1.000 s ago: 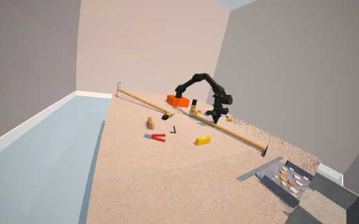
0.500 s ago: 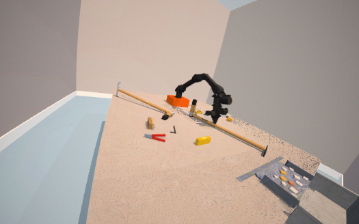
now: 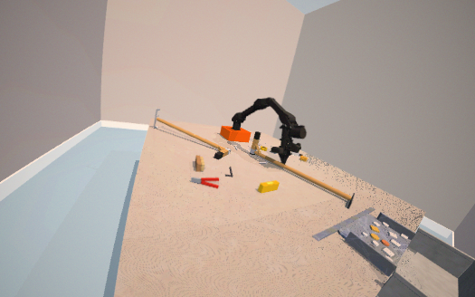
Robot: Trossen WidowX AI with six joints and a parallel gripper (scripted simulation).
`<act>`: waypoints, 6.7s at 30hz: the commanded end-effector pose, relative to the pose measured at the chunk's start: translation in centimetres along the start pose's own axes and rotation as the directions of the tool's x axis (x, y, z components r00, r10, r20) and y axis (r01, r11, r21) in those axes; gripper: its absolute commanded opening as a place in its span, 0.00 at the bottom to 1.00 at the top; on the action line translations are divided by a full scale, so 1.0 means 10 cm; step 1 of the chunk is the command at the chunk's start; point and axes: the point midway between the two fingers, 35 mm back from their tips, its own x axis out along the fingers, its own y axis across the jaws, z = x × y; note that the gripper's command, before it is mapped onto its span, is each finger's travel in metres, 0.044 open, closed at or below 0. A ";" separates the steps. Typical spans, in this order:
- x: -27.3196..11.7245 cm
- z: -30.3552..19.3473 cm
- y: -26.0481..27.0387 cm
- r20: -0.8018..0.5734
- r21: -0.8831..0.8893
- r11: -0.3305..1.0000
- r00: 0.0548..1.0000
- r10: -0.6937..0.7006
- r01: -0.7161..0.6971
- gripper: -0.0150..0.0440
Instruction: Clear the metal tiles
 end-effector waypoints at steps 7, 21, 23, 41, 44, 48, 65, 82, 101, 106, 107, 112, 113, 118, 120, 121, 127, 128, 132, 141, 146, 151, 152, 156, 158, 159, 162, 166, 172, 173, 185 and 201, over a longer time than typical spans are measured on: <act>0.08 -0.02 -0.13 -0.014 0.002 1.000 1.000 -0.002 0.002 0.25; 0.08 0.00 -0.27 -0.014 0.002 1.000 1.000 -0.003 0.003 0.25; 0.08 0.00 -0.29 -0.014 0.002 1.000 1.000 -0.003 0.003 0.25; -0.32 0.14 -0.30 0.032 0.000 1.000 0.999 -0.006 0.006 0.25; -0.44 0.17 -0.30 0.041 0.000 1.000 0.999 -0.007 0.007 0.25; -0.59 0.21 -0.30 0.053 0.000 1.000 0.999 -0.008 0.008 0.25; -0.98 0.27 -0.30 0.084 0.002 1.000 0.996 -0.012 0.012 0.25; -0.97 0.28 -0.29 0.085 -0.002 1.000 0.996 -0.010 0.010 0.25; -0.97 0.28 -0.29 0.085 -0.002 1.000 0.996 -0.010 0.010 0.25; -0.97 0.28 -0.29 0.085 -0.002 1.000 0.996 -0.010 0.010 0.25; -0.97 0.28 -0.29 0.085 -0.002 1.000 0.996 -0.010 0.010 0.25; -0.97 0.28 -0.29 0.085 -0.002 1.000 0.996 -0.010 0.010 0.25; -0.97 0.28 -0.29 0.085 -0.002 1.000 0.996 -0.010 0.010 0.25; -0.97 0.28 -0.29 0.085 -0.002 1.000 0.996 -0.010 0.010 0.25; -0.97 0.28 -0.29 0.085 -0.002 1.000 0.996 -0.010 0.010 0.25; -0.97 0.28 -0.29 0.085 -0.002 1.000 0.996 -0.010 0.010 0.25; -0.97 0.28 -0.29 0.085 -0.002 1.000 0.996 -0.010 0.010 0.25; -0.97 0.28 -0.29 0.085 -0.002 1.000 0.996 -0.010 0.010 0.25; -0.97 0.28 -0.29 0.085 -0.002 1.000 0.996 -0.010 0.010 0.25; -0.97 0.28 -0.29 0.085 -0.002 1.000 0.996 -0.010 0.010 0.25; -0.97 0.28 -0.29 0.085 -0.002 1.000 0.996 -0.010 0.010 0.25; -0.97 0.28 -0.29 0.085 -0.002 1.000 0.996 -0.010 0.010 0.25; -0.97 0.28 -0.29 0.085 -0.002 1.000 0.996 -0.010 0.010 0.25; -0.97 0.28 -0.29 0.085 -0.002 1.000 0.996 -0.010 0.010 0.25; -0.97 0.28 -0.29 0.085 -0.002 1.000 0.996 -0.010 0.010 0.25; -0.97 0.28 -0.29 0.085 -0.002 1.000 0.996 -0.010 0.010 0.25; -0.97 0.28 -0.29 0.085 -0.002 1.000 0.996 -0.010 0.010 0.25; -0.97 0.28 -0.29 0.085 -0.002 1.000 0.996 -0.010 0.010 0.25; -0.97 0.28 -0.29 0.085 -0.002 1.000 0.996 -0.010 0.010 0.25; -0.97 0.28 -0.29 0.085 -0.002 1.000 0.996 -0.010 0.010 0.25; -0.97 0.28 -0.29 0.086 -0.002 1.000 0.996 -0.010 0.010 0.25; -0.97 0.28 -0.29 0.086 -0.002 1.000 0.996 -0.010 0.010 0.25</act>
